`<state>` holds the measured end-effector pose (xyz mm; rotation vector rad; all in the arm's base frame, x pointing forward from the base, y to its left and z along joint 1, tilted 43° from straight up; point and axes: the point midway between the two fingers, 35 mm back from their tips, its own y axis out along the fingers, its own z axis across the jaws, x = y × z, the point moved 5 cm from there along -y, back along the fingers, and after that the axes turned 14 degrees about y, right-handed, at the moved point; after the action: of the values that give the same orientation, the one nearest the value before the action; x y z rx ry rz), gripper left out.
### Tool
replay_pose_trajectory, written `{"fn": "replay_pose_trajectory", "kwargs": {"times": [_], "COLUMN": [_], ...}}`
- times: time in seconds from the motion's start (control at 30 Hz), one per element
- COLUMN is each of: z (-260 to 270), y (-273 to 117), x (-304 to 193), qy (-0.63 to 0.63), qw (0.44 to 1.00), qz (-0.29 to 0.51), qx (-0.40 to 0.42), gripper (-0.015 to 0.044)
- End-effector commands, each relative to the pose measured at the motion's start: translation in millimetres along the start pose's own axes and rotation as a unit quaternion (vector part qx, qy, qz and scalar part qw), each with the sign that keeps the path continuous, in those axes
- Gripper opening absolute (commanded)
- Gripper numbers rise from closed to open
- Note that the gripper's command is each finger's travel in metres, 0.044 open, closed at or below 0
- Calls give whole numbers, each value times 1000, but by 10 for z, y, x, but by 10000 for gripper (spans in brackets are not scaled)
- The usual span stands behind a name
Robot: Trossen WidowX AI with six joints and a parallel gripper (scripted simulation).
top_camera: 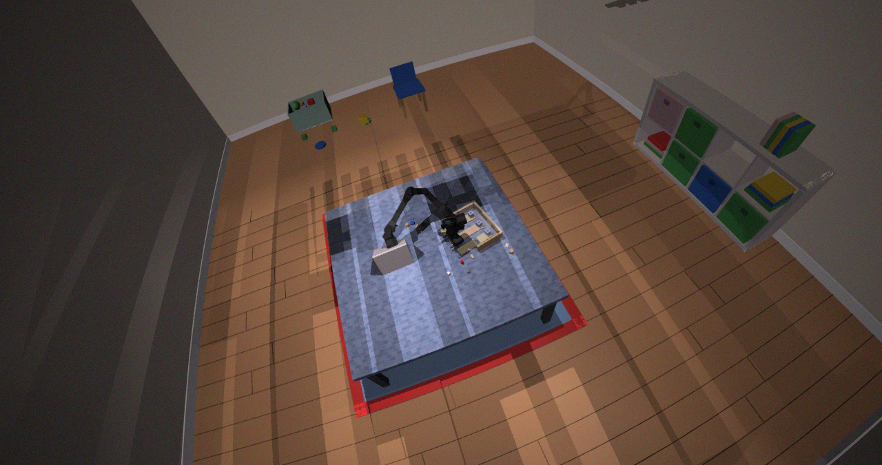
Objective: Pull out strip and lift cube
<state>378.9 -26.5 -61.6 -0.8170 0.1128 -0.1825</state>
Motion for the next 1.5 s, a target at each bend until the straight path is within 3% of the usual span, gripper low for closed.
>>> {"fn": "replay_pose_trajectory", "kwargs": {"times": [0.0,1.47], "z": [-20,-198], "y": [26,29], "x": [-88,-755], "qy": [2,3], "qw": [1000,1000], "qz": [6,7], "qx": [1,0], "gripper": [0,0]}}
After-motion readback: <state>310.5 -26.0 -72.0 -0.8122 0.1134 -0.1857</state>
